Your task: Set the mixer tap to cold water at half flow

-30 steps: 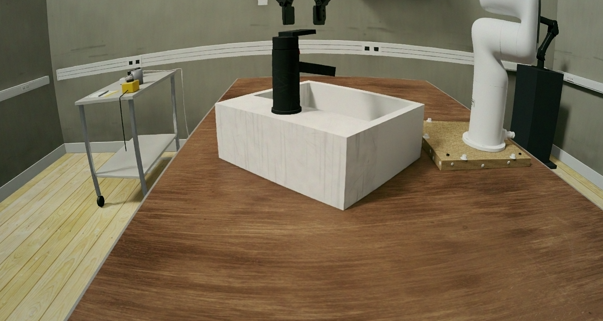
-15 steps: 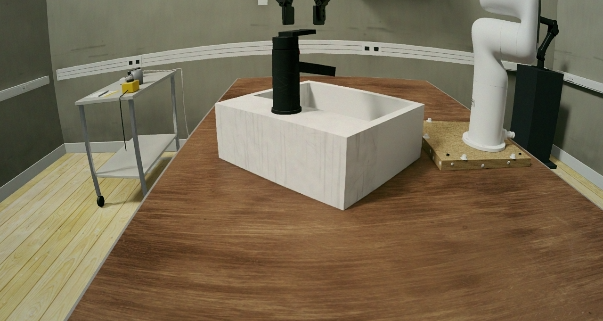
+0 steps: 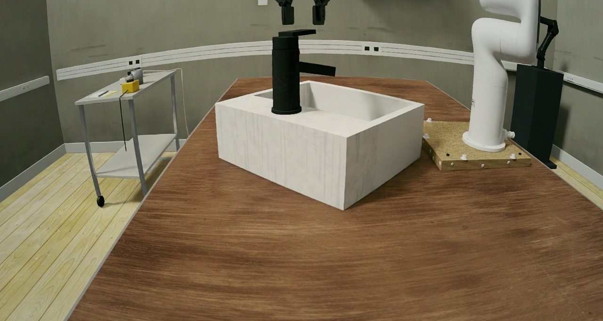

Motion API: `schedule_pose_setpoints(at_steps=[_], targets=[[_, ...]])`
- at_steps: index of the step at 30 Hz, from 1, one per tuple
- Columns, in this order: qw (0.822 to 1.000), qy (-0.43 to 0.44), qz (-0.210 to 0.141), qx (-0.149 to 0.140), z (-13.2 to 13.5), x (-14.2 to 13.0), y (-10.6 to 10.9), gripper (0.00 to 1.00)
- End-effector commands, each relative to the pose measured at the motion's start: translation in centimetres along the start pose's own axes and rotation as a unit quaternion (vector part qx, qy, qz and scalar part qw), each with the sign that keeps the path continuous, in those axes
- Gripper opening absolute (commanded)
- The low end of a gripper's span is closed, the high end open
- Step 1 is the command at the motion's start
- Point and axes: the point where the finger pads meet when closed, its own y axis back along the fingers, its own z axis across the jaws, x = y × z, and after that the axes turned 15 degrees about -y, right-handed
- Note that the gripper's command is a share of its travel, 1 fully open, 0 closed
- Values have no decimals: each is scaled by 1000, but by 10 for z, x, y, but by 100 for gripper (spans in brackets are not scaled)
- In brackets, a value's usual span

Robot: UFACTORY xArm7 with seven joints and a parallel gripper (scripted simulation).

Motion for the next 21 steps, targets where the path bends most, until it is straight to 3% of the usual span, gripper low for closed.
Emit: schedule_pose_setpoints(at_steps=[1,21], targets=[[1000,0,-2,1,-1,-1,2,69],[1000,0,-2,1,-1,-1,0,69]])
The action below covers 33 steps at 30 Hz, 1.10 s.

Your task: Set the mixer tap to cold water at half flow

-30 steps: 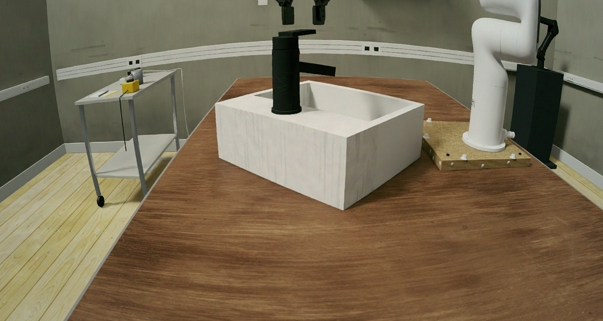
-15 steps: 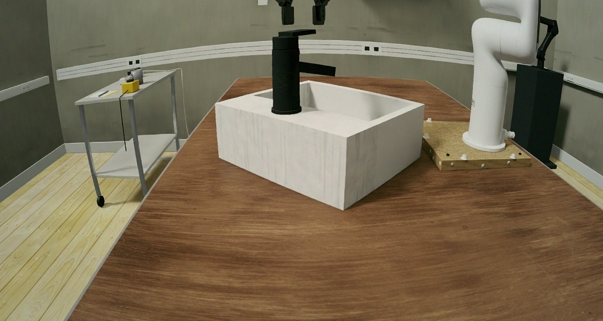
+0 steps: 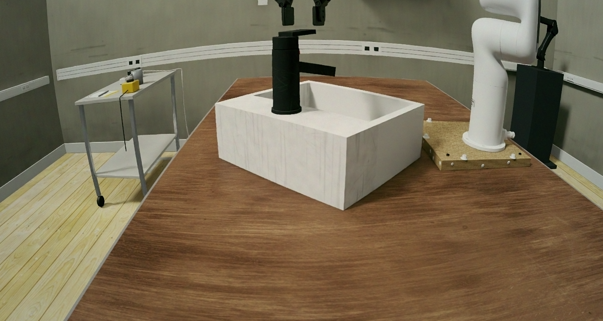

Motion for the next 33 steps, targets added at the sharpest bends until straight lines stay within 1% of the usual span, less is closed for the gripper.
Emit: schedule_pose_setpoints(at_steps=[1,33], targets=[[1000,0,-2,1,-1,-1,1,69],[1000,0,-2,1,-1,-1,-25,69]])
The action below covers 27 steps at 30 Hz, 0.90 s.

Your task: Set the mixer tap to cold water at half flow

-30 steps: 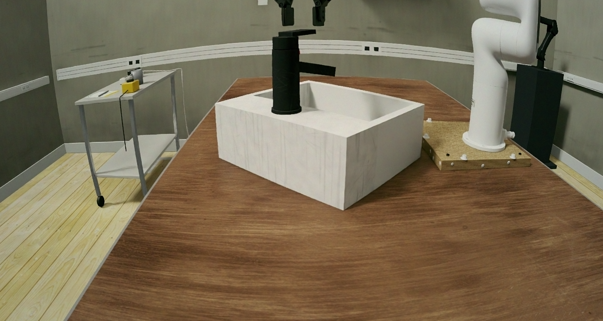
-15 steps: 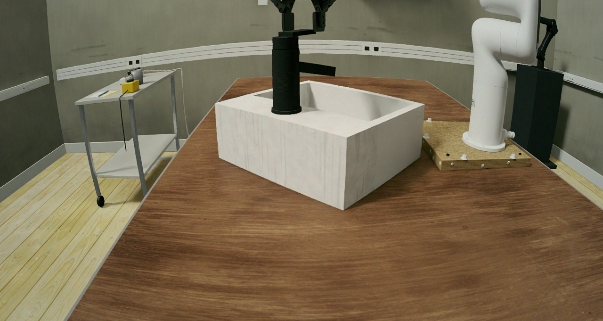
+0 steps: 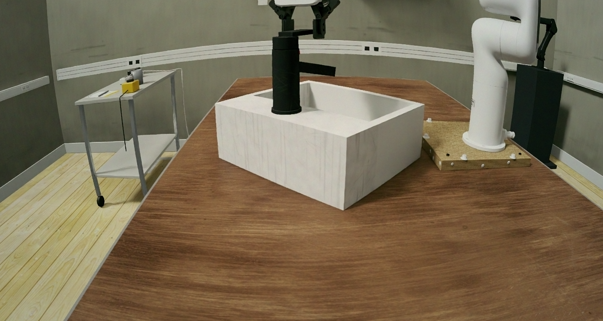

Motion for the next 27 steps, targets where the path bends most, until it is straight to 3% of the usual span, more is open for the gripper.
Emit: schedule_pose_setpoints(at_steps=[1,27], targets=[[1000,0,-2,1,-1,-1,0,69],[1000,0,-2,1,-1,-1,-5,69]])
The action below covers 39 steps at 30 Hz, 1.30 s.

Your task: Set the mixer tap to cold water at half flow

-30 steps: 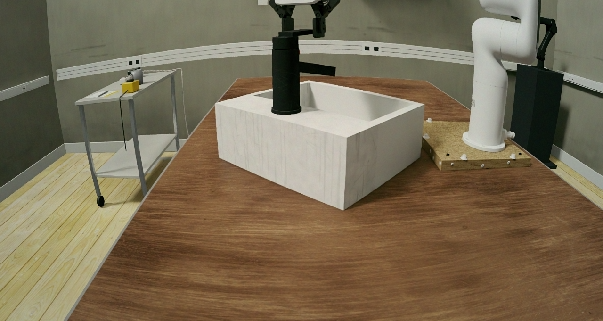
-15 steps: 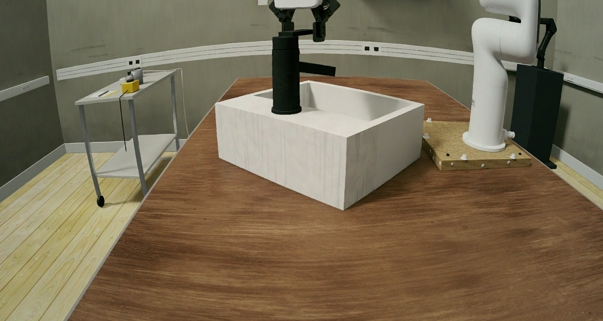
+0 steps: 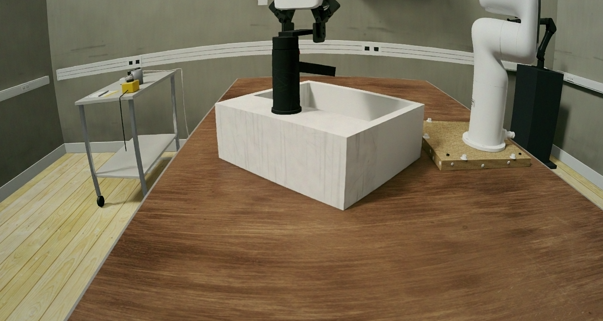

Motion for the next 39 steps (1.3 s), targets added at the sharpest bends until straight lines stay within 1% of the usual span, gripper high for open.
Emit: schedule_pose_setpoints(at_steps=[1,3,4,39], targets=[[1000,0,-2,1,-1,-1,2,69],[1000,0,-2,1,-1,-1,2,69],[1000,0,-2,1,-1,-1,2,0],[1000,0,-2,1,-1,-1,2,0]])
